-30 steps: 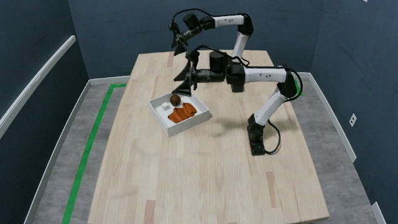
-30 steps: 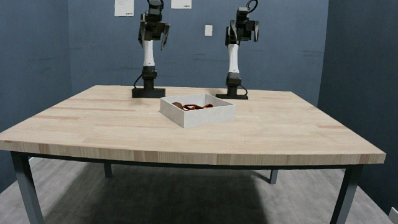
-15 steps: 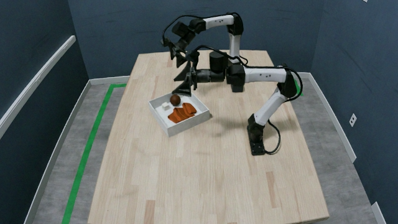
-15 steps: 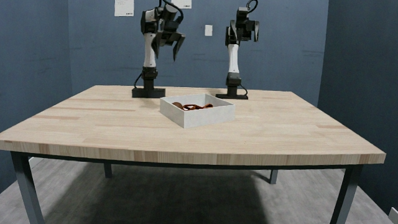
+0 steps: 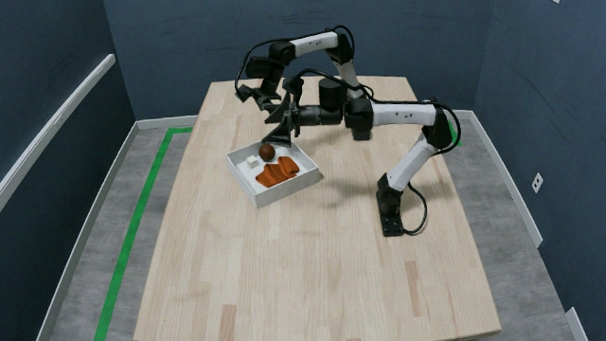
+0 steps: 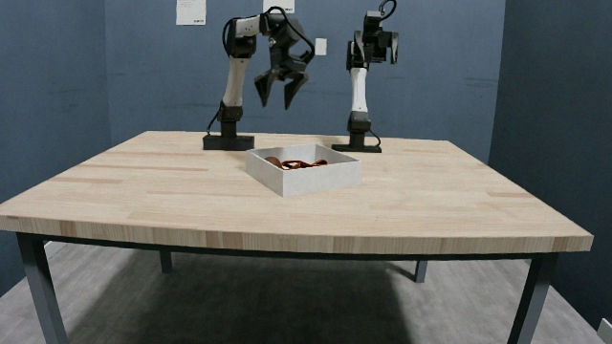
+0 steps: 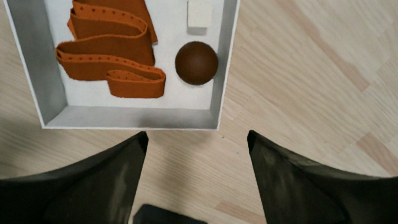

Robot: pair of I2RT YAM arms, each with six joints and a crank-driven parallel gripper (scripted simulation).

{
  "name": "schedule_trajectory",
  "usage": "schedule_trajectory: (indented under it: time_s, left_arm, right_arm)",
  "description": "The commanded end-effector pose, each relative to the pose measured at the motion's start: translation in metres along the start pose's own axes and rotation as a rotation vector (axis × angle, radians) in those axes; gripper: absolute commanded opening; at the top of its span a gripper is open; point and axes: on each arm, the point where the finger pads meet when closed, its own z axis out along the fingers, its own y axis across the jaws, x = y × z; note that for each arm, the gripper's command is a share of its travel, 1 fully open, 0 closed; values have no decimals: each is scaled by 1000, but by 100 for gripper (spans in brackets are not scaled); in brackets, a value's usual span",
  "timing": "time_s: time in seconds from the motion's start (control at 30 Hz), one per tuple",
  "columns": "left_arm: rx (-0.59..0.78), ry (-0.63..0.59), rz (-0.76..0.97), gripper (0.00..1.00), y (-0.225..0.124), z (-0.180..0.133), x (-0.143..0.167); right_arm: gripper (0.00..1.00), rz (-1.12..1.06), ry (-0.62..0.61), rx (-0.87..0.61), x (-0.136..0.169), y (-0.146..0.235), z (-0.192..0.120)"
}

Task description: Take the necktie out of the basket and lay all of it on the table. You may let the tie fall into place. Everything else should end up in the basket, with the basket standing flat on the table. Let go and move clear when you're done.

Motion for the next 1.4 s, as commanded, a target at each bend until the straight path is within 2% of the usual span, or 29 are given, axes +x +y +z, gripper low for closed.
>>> schedule_trajectory:
  time_s: [0.0,0.4,0.7,1.37]
  left_arm:
    - [0,0,0,100,0,0,0]
    - [0,0,0,100,0,0,0]
    - [0,0,0,100,0,0,0]
    - [0,0,0,100,0,0,0]
  right_arm:
    - [86,-31,74,-35,0,9,-6]
    - [83,-127,276,-128,-8,47,23]
    - [82,-162,355,-162,-9,61,34]
    - [80,-177,389,-177,-10,67,39]
